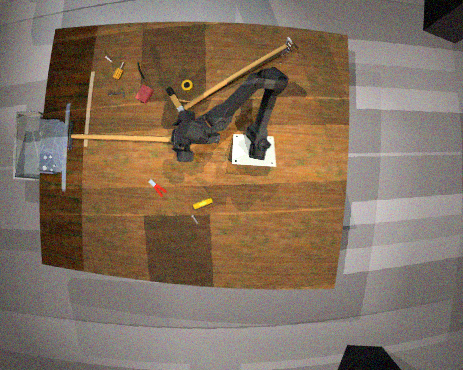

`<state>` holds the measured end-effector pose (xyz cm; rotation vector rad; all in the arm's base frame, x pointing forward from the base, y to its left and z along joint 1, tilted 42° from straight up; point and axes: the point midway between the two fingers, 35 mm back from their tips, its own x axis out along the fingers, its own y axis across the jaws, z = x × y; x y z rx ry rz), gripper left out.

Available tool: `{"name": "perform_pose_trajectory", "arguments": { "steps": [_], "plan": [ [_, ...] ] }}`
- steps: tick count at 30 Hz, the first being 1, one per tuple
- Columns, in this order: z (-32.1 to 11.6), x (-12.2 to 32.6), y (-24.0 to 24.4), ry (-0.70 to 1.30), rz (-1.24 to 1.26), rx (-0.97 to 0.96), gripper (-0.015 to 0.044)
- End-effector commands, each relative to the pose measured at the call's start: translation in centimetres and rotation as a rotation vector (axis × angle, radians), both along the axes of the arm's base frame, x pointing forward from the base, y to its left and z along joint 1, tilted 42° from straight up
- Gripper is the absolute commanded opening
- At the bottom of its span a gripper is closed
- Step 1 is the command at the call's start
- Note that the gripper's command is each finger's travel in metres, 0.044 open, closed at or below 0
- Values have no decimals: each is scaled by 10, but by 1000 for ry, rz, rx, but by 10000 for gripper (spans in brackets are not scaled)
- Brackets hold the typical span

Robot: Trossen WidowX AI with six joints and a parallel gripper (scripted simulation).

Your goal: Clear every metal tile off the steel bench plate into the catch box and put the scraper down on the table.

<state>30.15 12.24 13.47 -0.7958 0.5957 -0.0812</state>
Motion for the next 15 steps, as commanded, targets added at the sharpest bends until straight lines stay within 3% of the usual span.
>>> {"name": "perform_pose_trajectory", "arguments": {
  "steps": [1, 15],
  "plan": [
    [-18, 1, -15, 52, -42, -5, 440],
    [-41, 0, -43, 130, -129, 3, 440]
  ]
}}
